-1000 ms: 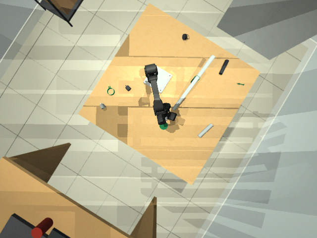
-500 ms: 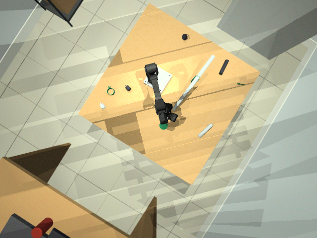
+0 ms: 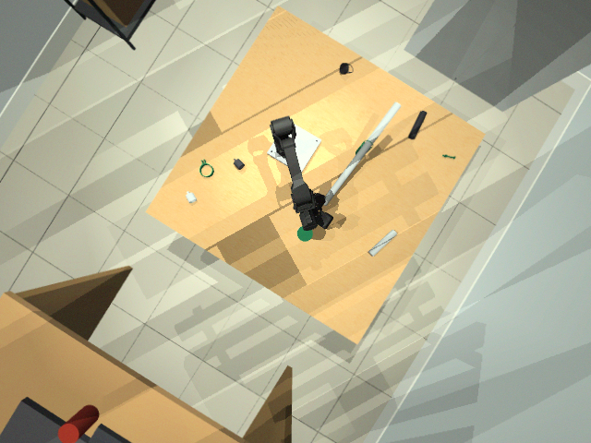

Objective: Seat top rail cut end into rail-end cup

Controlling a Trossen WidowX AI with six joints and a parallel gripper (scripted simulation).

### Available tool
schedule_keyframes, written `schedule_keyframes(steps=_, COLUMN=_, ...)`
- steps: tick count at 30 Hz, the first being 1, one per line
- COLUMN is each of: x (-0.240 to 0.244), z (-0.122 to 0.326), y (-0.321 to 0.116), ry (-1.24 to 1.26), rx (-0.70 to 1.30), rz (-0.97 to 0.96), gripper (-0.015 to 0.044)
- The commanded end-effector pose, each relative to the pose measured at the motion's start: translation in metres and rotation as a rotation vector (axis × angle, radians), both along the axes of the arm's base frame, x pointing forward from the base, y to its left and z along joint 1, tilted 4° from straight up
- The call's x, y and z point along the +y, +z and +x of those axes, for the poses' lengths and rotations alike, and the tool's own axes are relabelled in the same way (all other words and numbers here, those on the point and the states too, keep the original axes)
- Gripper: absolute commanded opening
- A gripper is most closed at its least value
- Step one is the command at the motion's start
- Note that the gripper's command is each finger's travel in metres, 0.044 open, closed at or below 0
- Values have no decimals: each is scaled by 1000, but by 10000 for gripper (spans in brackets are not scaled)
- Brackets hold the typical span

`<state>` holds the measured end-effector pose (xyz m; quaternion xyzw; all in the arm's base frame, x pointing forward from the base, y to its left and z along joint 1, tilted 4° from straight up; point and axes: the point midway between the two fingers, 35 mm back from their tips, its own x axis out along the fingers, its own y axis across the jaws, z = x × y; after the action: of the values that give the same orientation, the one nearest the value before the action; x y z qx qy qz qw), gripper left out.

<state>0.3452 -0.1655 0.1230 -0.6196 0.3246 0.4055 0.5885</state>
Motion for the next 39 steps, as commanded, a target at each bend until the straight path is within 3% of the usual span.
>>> schedule_keyframes(steps=1, x=-1, z=3, y=0, ry=-35, rx=-2, rz=-8, gripper=0)
schedule_keyframes(steps=29, x=0, z=2, y=0, ry=-26, rx=2, rz=-4, gripper=0)
schedule_keyframes(steps=39, x=1, z=2, y=1, ry=-26, rx=2, rz=-4, gripper=262)
